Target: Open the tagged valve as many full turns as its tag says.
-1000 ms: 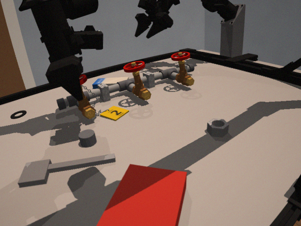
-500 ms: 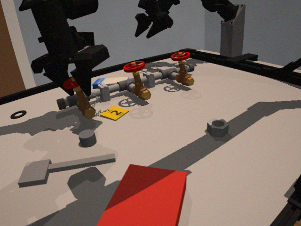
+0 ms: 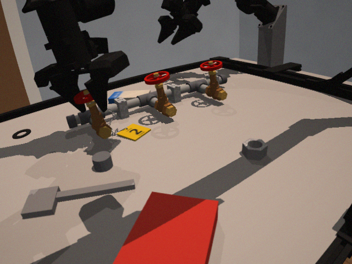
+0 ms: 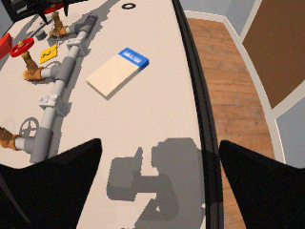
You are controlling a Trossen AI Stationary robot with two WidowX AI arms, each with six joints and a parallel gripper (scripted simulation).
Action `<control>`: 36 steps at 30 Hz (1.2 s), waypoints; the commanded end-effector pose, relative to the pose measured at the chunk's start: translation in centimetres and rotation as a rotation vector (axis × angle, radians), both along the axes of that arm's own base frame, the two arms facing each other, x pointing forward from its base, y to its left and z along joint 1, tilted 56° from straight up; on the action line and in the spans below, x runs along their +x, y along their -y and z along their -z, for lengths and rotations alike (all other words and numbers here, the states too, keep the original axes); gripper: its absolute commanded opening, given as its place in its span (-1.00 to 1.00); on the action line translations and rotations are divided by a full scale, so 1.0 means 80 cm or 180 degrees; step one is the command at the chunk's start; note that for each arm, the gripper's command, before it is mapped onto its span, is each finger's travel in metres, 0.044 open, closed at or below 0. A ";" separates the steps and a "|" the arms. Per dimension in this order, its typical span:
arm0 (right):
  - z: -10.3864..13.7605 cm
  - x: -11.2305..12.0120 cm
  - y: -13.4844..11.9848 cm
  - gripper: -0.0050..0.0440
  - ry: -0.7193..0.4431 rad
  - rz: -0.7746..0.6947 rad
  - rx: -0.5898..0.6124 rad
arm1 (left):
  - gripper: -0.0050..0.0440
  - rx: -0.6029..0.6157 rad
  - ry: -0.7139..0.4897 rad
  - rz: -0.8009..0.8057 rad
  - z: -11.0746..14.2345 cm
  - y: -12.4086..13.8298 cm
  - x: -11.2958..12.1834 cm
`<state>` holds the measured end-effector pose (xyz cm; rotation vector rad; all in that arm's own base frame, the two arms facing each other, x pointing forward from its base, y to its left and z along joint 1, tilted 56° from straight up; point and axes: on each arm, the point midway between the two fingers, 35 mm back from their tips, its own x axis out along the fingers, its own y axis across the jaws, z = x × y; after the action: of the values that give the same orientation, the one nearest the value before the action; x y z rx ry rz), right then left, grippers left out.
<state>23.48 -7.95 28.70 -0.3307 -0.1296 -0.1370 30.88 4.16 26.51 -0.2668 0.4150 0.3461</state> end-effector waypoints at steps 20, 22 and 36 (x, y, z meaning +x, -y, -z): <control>0.000 0.000 0.000 0.84 0.0000 0.0000 0.0000 | 0.84 0.1682 -0.0532 0.0854 0.000 0.000 0.000; 0.000 0.000 0.000 0.84 0.0000 0.0000 0.0000 | 0.84 0.2008 -0.0635 0.1020 0.000 0.000 0.000; 0.000 0.000 0.000 0.84 0.0000 0.0000 0.0000 | 0.84 0.4131 -0.1306 0.2098 0.000 0.000 0.000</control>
<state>23.48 -7.95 28.70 -0.3307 -0.1296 -0.1370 30.88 4.17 26.51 1.0468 0.5650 0.0122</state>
